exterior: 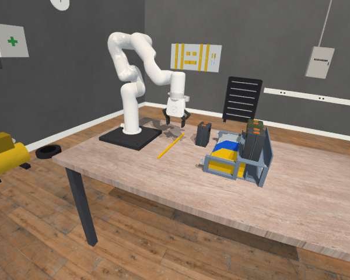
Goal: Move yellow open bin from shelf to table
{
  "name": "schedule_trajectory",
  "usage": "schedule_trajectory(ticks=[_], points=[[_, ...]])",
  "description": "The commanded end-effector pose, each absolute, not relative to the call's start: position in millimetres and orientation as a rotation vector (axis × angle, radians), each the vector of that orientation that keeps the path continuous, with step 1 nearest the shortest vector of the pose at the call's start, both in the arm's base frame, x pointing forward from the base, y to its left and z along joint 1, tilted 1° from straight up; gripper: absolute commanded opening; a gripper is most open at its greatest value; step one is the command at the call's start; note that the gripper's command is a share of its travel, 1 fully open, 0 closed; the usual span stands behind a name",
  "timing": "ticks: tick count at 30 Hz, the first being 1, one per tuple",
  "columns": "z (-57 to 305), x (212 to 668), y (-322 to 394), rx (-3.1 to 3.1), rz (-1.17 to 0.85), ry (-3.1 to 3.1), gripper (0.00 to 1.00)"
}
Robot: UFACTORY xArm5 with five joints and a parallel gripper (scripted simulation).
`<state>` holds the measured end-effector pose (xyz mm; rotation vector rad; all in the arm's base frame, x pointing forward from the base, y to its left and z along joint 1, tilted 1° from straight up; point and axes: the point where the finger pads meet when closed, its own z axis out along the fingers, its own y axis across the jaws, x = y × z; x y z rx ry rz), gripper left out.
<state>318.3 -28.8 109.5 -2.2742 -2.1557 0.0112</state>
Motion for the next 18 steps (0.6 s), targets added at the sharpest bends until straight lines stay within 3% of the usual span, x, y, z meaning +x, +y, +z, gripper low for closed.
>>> schedule_trajectory(ticks=[1, 18], points=[[110.4, 330.7, -33.8, -2.276, 0.007, -2.157, 1.00], [110.1, 372.9, -52.8, -2.276, 0.007, -2.157, 1.00]])
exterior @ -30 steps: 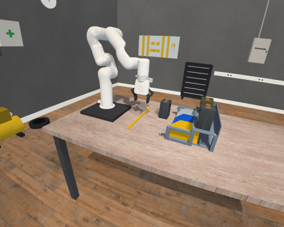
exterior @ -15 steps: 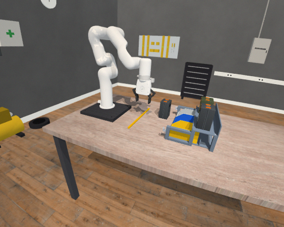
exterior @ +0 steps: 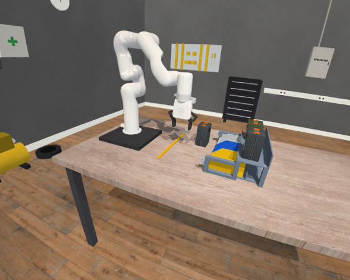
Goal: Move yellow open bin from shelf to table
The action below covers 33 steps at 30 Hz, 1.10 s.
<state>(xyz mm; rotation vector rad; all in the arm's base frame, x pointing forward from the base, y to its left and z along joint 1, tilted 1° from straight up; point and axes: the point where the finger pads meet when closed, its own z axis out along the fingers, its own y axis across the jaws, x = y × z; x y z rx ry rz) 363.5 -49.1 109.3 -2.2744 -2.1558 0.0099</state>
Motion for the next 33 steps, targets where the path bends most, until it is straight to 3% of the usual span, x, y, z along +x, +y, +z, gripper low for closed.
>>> schedule_trajectory(ticks=[1, 33], points=[[110.1, 375.2, -53.8, -2.276, 0.007, -2.157, 1.00], [109.7, 450.4, -87.6, -2.276, 0.007, -2.157, 1.00]])
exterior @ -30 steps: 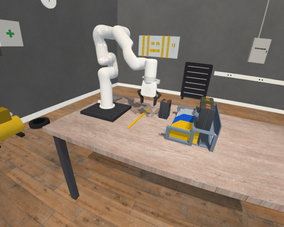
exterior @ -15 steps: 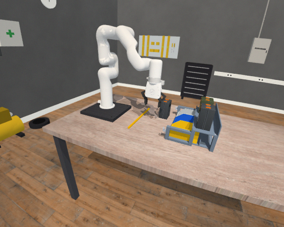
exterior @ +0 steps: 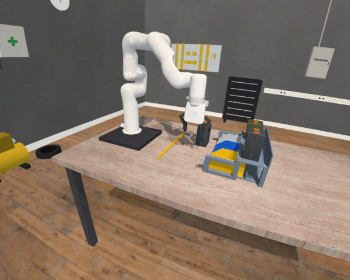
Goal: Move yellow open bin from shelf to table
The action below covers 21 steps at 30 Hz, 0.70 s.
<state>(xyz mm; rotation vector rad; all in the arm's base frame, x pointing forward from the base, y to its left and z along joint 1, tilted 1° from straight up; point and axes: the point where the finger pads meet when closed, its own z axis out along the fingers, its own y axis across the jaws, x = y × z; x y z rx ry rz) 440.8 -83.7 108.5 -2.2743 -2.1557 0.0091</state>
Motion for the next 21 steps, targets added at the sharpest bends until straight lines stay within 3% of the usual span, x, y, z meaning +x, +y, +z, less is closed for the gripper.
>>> schedule_trajectory(ticks=[1, 21], points=[[109.7, 452.8, -88.6, -2.276, 0.007, -2.157, 1.00], [109.4, 499.9, -109.8, -2.276, 0.007, -2.158, 1.00]])
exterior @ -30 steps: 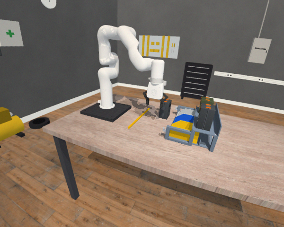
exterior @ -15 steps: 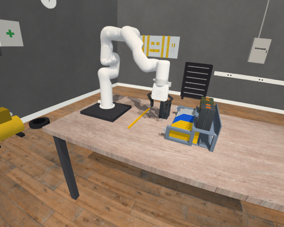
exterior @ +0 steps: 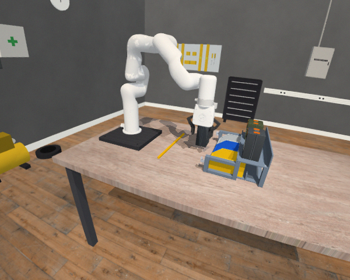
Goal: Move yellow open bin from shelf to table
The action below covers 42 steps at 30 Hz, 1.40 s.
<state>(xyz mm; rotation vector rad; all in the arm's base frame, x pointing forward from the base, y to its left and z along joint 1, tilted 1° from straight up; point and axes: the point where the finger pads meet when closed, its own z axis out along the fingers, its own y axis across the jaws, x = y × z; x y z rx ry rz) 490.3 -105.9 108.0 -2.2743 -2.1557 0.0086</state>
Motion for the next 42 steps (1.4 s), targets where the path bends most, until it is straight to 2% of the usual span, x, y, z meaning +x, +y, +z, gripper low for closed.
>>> schedule_trajectory(ticks=[1, 26, 42], points=[[109.4, 502.3, -110.9, -2.276, 0.007, -2.158, 1.00], [109.2, 559.9, -136.8, -2.277, 0.007, -2.158, 1.00], [109.2, 560.3, -137.0, -2.276, 0.005, -2.158, 1.00]])
